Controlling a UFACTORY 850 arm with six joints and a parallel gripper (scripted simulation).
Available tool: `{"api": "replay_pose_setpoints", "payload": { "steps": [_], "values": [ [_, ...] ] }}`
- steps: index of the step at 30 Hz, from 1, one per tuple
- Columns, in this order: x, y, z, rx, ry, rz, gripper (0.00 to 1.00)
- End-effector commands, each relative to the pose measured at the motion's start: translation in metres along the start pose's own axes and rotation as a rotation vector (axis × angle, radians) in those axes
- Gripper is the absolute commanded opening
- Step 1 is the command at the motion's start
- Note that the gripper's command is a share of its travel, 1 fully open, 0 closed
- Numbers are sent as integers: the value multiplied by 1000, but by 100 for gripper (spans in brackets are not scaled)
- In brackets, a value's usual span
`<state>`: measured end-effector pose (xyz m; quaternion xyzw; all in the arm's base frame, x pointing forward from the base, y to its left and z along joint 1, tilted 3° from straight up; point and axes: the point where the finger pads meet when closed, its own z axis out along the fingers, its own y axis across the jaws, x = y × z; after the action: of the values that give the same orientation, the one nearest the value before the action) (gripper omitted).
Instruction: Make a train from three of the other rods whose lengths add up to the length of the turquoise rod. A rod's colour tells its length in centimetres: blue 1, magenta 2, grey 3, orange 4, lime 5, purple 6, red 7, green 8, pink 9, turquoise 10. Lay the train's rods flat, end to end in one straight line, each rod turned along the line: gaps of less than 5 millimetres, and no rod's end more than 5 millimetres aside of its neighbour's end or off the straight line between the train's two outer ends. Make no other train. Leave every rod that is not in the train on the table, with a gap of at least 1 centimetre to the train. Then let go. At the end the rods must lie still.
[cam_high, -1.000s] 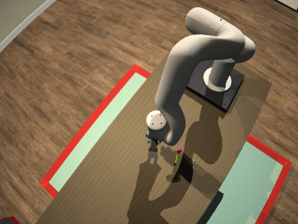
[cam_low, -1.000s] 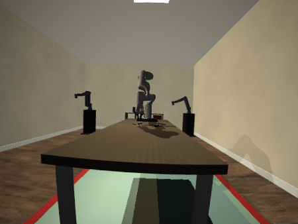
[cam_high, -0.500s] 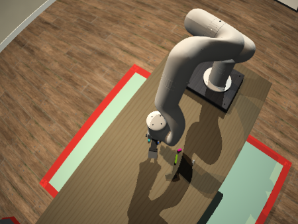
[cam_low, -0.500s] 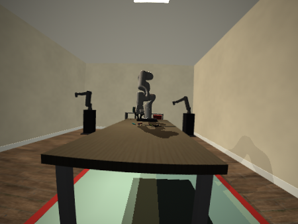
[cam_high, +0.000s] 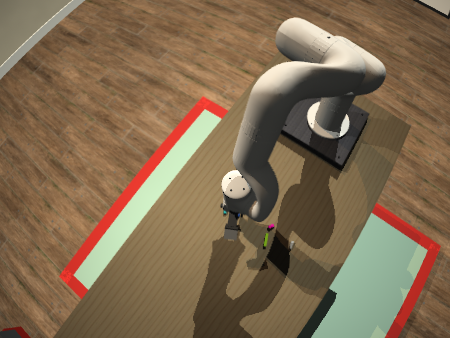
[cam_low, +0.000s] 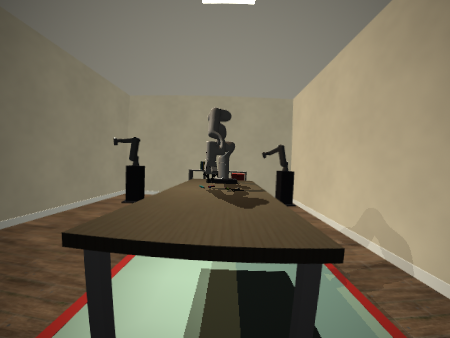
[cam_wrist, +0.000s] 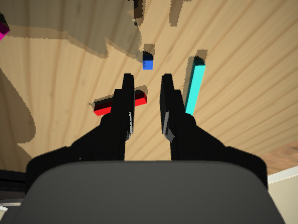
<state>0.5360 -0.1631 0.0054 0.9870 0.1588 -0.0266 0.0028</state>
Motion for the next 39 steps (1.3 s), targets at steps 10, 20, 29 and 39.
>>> {"api": "replay_pose_setpoints", "payload": {
  "steps": [10, 20, 29, 39],
  "values": [
    [1, 0, 17, -1, 2, 0, 24],
    [1, 0, 25, -1, 2, 0, 24],
    [1, 0, 26, -1, 2, 0, 24],
    [1, 0, 26, -1, 2, 0, 24]
  ]
}}
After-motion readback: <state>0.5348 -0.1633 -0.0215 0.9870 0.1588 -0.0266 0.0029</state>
